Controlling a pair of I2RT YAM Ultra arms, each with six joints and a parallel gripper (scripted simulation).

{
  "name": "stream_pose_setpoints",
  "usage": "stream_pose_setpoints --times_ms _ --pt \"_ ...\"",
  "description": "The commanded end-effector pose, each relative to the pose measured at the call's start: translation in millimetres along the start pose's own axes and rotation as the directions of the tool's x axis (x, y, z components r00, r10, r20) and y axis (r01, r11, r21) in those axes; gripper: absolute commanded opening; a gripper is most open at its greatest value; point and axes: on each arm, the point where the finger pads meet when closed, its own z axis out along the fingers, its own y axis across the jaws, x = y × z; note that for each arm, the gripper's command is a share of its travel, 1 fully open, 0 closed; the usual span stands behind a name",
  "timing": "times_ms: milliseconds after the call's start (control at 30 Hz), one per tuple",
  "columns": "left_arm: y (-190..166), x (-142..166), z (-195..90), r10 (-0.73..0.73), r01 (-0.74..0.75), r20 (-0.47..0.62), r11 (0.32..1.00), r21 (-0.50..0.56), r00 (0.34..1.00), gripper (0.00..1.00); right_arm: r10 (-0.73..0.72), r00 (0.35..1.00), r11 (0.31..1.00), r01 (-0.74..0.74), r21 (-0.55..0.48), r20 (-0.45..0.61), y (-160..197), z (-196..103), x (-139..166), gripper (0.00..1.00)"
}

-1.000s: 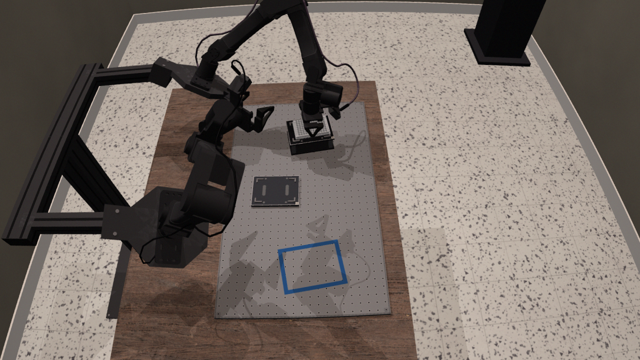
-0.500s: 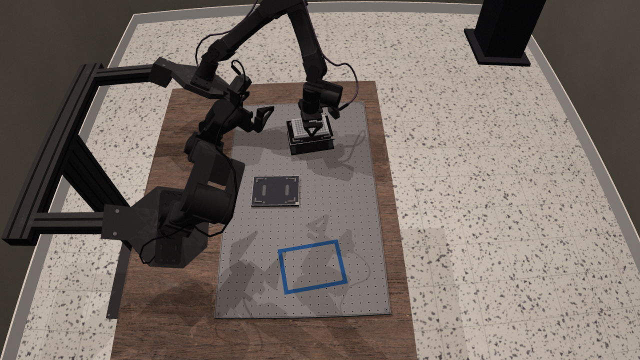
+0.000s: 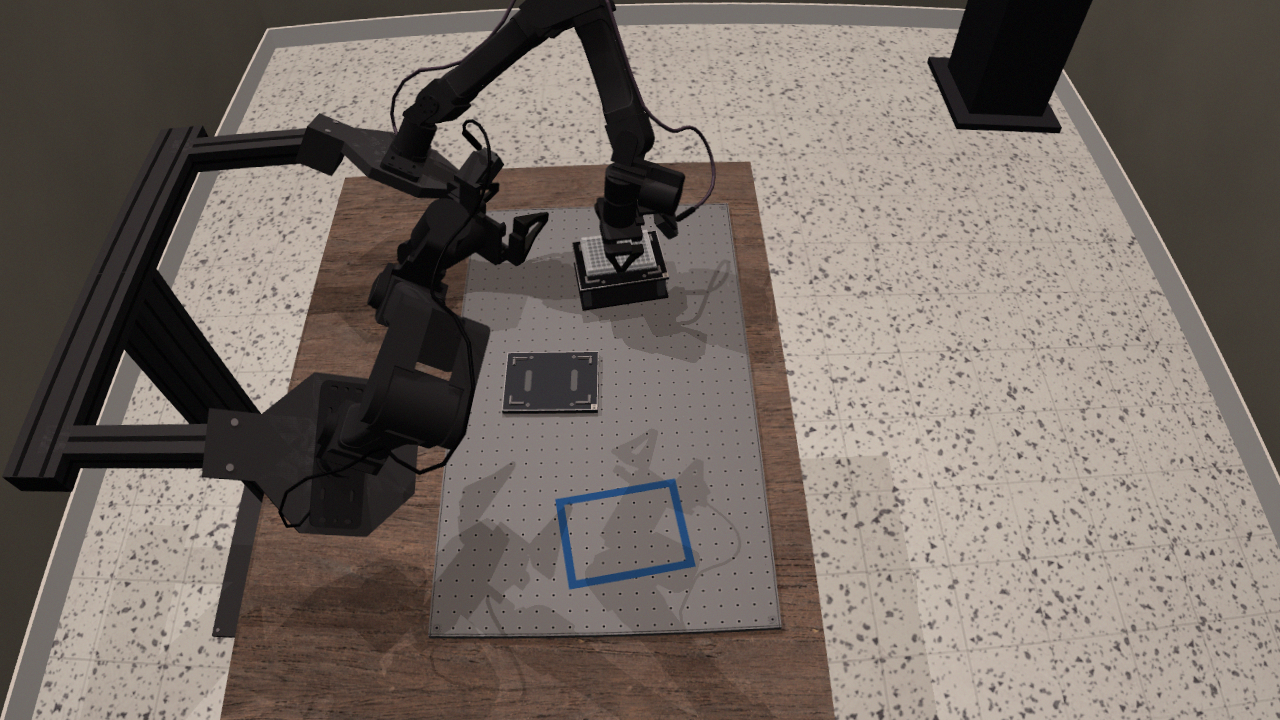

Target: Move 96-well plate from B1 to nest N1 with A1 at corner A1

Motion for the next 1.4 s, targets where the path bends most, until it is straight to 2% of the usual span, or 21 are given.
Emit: stream_pose_setpoints --times_ms 0,300,433,867,967,1233,1367 --pt "-11.8 -8.5 -22.1 -0.005 0.004 0.031 0.999 0.045 0.999 0.81 0.01 1.0 1.0 -0.01 -0.002 0.024 1.4 -1.2 -7.6 1.0" --pt "-13.3 -7.6 -23.2 0.0 -0.002 0.033 0.999 0.034 0.999 0.81 0.01 1.0 1.0 -0.01 -0.002 0.024 1.4 -1.2 -7.6 1.0" --pt "-15.2 -12.9 -23.4 0.0 -0.002 0.069 0.999 0.042 0.998 0.81 0.01 1.0 1.0 -0.01 -0.002 0.024 1.4 -1.2 -7.6 1.0" --pt "-6.7 -4.1 13.4 0.012 -0.012 0.051 1.0 0.011 0.999 0.81 0.01 1.0 1.0 -0.01 -0.002 0.024 1.4 -1.2 -7.6 1.0" --pt "-5.0 -4.6 14.8 0.007 -0.007 0.042 1.0 -0.002 0.999 0.81 0.01 1.0 1.0 -0.01 -0.002 0.024 1.4 -1.2 -7.6 1.0" --pt "-8.1 -8.4 11.9 0.008 -0.008 0.049 1.0 -0.003 0.999 0.81 0.01 1.0 1.0 -0.01 -0.002 0.024 1.4 -1.2 -7.6 1.0" --pt "-16.6 -10.6 -10.8 0.008 -0.008 0.049 1.0 -0.006 0.999 0.81 0.01 1.0 1.0 -0.01 -0.002 0.024 1.4 -1.2 -7.6 1.0"
